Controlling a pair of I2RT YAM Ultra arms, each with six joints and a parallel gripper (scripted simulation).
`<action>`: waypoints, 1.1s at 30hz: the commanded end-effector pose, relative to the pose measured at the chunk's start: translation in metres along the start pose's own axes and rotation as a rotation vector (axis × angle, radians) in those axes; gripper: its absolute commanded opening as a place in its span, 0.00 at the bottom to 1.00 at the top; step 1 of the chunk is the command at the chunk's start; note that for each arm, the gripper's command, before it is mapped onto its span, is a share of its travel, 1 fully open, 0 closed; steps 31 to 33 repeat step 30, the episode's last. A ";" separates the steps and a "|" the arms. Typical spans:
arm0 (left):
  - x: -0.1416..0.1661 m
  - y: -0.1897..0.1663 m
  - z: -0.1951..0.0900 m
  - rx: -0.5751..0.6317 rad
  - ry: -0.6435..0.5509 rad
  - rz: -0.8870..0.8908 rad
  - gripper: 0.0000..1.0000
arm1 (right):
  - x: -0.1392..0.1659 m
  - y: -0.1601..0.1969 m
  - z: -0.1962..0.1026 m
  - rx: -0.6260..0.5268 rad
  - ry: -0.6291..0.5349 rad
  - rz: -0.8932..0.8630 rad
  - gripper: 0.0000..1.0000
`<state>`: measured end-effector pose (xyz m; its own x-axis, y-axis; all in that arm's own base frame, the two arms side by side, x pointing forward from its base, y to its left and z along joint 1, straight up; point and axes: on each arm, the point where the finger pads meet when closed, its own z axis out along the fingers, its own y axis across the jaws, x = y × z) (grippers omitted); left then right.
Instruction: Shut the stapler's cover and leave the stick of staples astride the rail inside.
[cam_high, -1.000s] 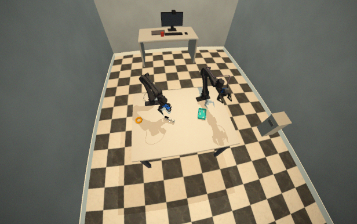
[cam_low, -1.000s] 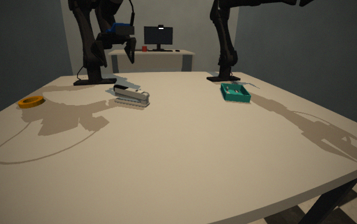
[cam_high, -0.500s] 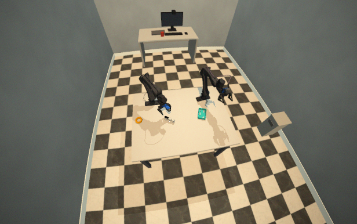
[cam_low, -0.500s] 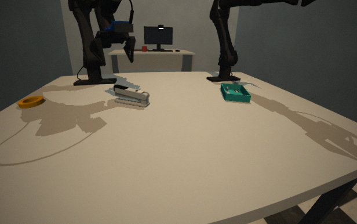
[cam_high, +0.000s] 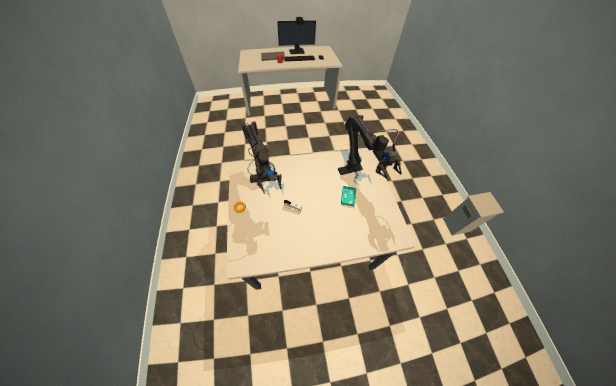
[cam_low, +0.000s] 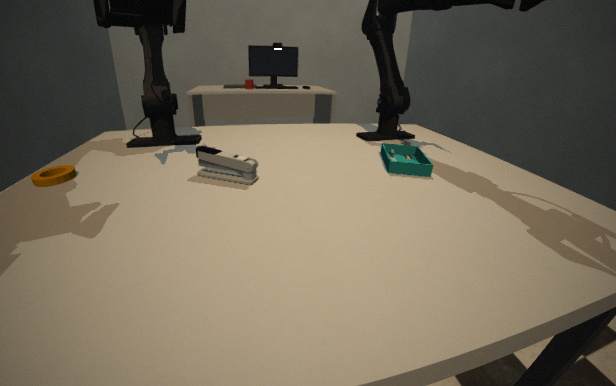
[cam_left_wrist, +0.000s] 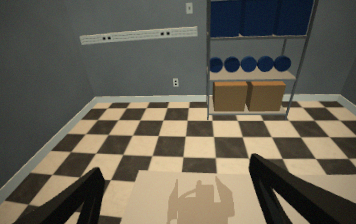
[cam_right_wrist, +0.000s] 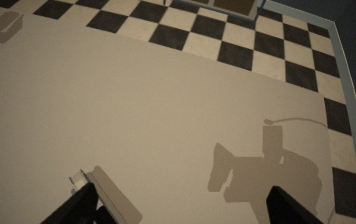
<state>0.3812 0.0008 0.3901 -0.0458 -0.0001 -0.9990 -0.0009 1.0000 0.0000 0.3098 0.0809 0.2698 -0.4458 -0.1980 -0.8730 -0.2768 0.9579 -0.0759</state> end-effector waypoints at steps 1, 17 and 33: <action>-0.022 0.000 -0.002 0.001 -0.058 0.000 1.00 | -0.066 -0.025 -0.007 0.044 -0.224 0.043 1.00; -0.022 0.000 -0.002 0.001 -0.058 0.000 1.00 | -0.145 -0.107 -0.028 0.255 -0.522 0.148 1.00; -0.022 0.000 -0.002 0.001 -0.058 0.000 1.00 | -0.142 -0.110 -0.025 0.263 -0.504 0.144 1.00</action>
